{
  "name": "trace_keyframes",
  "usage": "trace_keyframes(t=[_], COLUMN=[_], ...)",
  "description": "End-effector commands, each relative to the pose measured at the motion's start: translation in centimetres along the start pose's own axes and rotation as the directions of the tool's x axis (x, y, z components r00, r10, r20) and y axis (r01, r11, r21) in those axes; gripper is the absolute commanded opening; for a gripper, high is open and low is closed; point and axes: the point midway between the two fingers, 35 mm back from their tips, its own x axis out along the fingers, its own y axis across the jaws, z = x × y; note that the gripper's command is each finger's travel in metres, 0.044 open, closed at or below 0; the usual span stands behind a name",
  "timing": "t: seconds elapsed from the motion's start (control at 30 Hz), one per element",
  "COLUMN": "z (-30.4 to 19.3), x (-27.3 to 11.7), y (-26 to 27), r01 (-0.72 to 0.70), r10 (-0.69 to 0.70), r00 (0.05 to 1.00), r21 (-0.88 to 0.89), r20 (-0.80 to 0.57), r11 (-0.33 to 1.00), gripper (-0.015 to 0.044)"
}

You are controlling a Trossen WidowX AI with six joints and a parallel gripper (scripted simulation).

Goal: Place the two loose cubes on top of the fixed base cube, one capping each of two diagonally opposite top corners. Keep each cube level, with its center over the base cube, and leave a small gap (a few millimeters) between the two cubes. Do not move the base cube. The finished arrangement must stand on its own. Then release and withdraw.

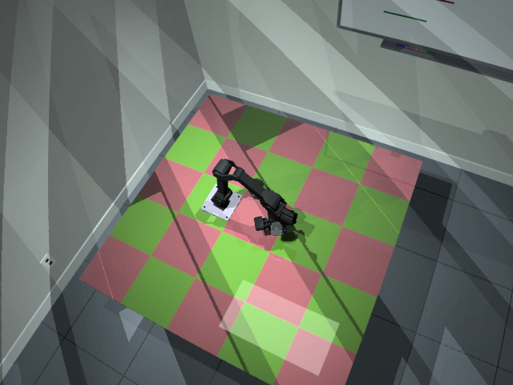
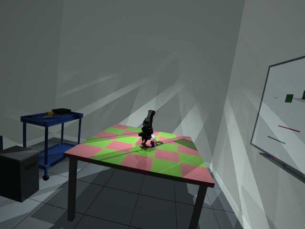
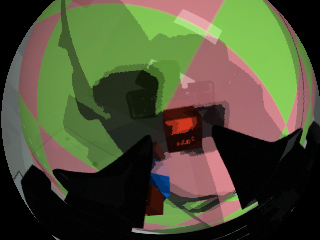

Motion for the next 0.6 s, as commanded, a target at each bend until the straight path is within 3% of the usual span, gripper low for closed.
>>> trace_keyframes(t=[0.0,0.27,0.47,0.57], z=[-0.2,-0.3,-0.3,-0.3], x=[0.9,1.9,1.9,1.9], y=[-0.1,-0.2,-0.2,-0.2], r01=[0.005,0.005,0.005,0.005], r10=[-0.005,-0.005,-0.005,-0.005], r00=[1.0,1.0,1.0,1.0], r21=[-0.005,-0.005,-0.005,-0.005], r20=[-0.011,-0.011,-0.011,-0.011], r11=[1.0,1.0,1.0,1.0], gripper=[0.0265,0.0265,0.0107,0.0105])
